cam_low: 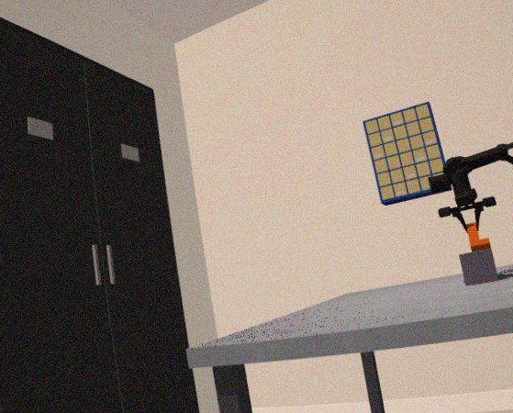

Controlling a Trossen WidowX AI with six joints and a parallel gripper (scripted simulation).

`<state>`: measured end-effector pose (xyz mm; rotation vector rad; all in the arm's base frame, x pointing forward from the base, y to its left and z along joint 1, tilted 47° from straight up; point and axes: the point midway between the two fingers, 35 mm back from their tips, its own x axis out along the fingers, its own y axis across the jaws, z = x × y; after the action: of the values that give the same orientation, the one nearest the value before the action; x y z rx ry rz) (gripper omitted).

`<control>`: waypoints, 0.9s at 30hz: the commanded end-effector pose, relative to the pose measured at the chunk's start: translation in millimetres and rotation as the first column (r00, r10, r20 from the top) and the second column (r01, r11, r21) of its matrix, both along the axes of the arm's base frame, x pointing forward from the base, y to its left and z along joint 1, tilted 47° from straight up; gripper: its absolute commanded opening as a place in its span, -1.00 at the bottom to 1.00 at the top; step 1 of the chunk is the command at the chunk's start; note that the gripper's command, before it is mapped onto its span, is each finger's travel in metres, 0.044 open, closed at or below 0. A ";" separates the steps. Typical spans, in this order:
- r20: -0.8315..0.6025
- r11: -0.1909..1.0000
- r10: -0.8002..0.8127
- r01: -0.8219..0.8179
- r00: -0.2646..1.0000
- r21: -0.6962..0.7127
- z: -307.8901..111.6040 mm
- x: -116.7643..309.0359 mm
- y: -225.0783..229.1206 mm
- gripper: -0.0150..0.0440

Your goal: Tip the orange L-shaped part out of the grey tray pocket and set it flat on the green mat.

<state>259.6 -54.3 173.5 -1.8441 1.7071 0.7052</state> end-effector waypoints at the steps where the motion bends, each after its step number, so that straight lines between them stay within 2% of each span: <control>1: 0.000 1.000 0.004 -0.004 1.000 -0.003 2.3 0.1 -2.8 -0.49; 27: 0.002 1.000 0.004 -0.004 1.000 -0.004 -24.4 3.1 -31.5 -0.49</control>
<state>262.5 -81.5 152.5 -1.8457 1.7041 0.7026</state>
